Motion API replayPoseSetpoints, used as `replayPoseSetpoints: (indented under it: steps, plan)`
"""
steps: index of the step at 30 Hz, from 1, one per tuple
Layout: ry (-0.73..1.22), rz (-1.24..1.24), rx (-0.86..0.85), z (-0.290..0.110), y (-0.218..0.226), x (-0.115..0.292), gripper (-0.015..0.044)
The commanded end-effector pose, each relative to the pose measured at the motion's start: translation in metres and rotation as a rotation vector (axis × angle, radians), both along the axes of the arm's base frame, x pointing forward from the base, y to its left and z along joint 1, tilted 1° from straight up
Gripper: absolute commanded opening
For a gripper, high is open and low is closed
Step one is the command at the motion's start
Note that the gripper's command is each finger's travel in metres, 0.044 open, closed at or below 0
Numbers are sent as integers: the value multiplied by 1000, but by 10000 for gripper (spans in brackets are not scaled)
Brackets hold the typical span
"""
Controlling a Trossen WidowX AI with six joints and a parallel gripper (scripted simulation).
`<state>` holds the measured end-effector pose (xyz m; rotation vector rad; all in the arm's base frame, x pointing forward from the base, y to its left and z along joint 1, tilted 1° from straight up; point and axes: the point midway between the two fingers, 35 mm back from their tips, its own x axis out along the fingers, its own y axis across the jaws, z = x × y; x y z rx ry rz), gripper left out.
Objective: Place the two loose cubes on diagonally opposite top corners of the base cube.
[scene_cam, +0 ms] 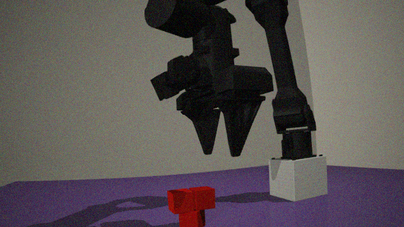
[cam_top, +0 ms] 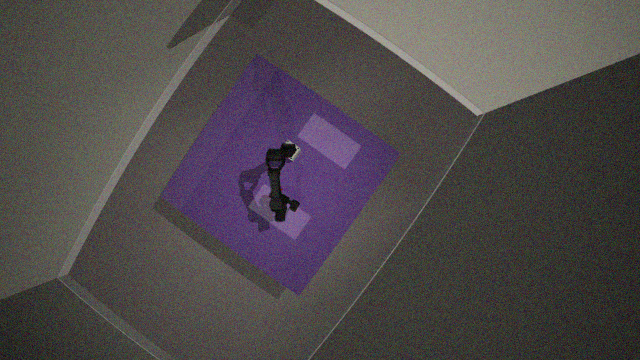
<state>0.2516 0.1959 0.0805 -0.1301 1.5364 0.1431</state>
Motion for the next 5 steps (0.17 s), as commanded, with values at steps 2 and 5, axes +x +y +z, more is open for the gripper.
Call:
replayPoseSetpoints:
  steps: [2, 5]
  plan:
    - [6, -1, 4, 1, 30, -31, 400]
    - [6, -1, 4, 1, 30, -31, 400]
